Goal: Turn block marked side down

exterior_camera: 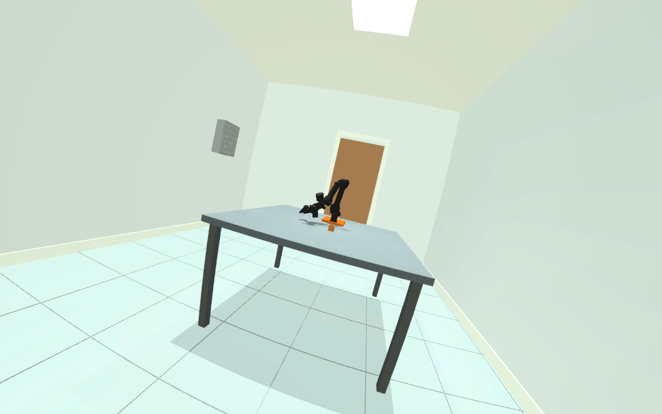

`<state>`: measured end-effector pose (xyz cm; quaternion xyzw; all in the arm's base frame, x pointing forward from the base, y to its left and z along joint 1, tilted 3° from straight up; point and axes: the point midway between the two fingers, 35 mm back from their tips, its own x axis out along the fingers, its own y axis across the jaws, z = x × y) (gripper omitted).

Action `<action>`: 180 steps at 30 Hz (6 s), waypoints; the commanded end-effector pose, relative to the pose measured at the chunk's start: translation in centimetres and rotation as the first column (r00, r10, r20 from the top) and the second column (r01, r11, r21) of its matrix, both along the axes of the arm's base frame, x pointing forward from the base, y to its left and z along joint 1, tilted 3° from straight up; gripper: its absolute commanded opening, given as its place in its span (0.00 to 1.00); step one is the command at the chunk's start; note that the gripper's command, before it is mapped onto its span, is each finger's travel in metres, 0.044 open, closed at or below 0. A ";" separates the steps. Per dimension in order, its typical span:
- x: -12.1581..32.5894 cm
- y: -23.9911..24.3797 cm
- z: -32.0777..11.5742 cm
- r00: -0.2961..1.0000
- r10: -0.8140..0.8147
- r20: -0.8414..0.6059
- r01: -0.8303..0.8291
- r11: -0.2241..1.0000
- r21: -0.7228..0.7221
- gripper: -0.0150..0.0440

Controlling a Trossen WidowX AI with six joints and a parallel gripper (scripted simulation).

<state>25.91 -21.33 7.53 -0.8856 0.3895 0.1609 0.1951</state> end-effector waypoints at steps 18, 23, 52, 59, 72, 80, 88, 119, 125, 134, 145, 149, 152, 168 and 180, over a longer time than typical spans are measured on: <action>10.0 11.4 1.2 0.780 -0.605 -0.161 0.342 0.197 0.919 1.00; 10.2 14.2 2.0 0.655 -0.687 -0.314 0.411 -0.024 0.911 1.00; 7.2 24.5 7.1 -0.093 -0.733 -0.674 0.411 -0.645 0.644 1.00; 7.4 24.5 6.3 -0.093 -0.733 -0.674 0.411 -0.645 0.644 1.00; 7.6 24.5 2.1 -0.093 -0.733 -0.674 0.411 -0.645 0.644 1.00; 7.6 24.6 1.4 -0.094 -0.733 -0.674 0.411 -0.645 0.644 1.00; 7.8 24.6 0.0 -0.094 -0.733 -0.674 0.411 -0.645 0.644 1.00; 7.8 24.6 -1.2 -0.093 -0.733 -0.674 0.411 -0.645 0.644 0.42; 7.8 24.6 -1.1 -0.093 -0.733 -0.674 0.411 -0.645 0.644 0.32; 7.6 24.6 1.8 -0.092 -0.733 -0.674 0.410 -0.645 0.646 0.25; 7.8 24.6 1.3 0.021 -0.737 -0.675 0.295 -0.640 0.709 0.25; 7.8 24.6 1.1 0.064 -0.739 -0.671 0.248 -0.640 0.727 0.25; 7.7 24.6 1.1 0.096 -0.739 -0.667 0.212 -0.640 0.739 0.25; 7.2 24.6 1.0 0.241 -0.739 -0.629 0.028 -0.643 0.766 0.25; 8.4 24.8 -0.9 0.333 -0.743 -0.581 -0.087 -0.637 0.766 0.25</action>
